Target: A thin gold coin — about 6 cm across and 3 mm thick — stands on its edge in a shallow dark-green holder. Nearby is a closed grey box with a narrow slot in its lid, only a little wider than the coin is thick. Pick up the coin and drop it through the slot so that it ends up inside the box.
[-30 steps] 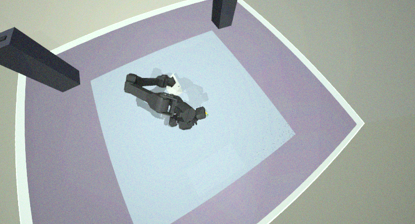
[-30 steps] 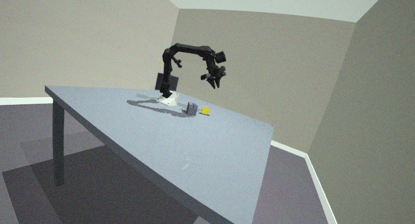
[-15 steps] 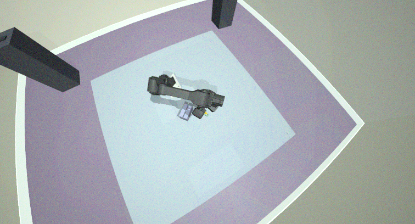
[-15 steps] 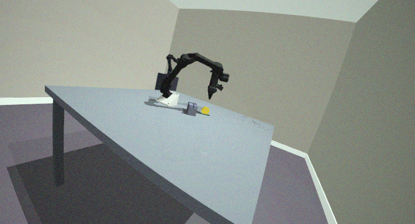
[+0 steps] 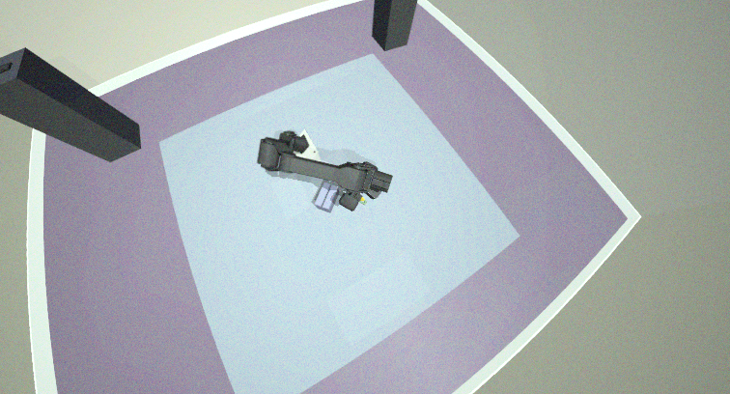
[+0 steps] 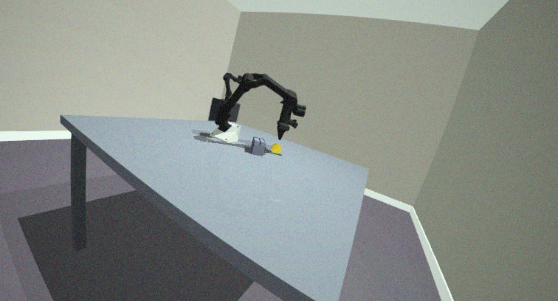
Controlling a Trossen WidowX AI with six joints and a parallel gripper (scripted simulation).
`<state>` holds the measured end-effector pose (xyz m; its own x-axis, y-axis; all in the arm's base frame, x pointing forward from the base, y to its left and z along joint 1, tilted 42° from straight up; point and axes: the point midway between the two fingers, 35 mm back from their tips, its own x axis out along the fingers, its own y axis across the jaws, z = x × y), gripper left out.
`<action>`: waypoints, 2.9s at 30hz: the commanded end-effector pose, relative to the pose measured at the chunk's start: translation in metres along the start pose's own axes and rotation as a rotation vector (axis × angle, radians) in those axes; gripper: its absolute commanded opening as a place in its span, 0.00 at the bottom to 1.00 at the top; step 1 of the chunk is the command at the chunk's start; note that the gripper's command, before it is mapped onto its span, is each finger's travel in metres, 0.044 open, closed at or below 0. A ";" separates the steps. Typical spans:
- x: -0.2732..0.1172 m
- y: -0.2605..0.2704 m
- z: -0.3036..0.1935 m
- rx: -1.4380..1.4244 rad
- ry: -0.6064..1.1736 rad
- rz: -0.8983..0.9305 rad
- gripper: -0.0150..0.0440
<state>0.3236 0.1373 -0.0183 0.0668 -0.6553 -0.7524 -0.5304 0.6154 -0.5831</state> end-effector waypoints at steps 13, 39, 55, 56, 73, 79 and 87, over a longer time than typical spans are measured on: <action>0.027 -0.001 -0.002 -0.006 0.008 -0.003 0.53; 0.069 -0.001 -0.003 -0.005 0.008 -0.005 0.53; 0.081 -0.001 -0.005 -0.005 0.009 -0.006 0.25; 0.081 -0.001 -0.005 -0.005 0.009 -0.006 0.25; 0.061 -0.001 -0.002 -0.006 0.007 -0.004 0.25; 0.046 -0.001 -0.001 -0.006 0.006 -0.003 0.25; 0.025 0.000 0.000 -0.007 0.005 -0.002 0.25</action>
<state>0.3250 0.1145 -0.0432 0.0617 -0.6633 -0.7458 -0.5413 0.6056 -0.5833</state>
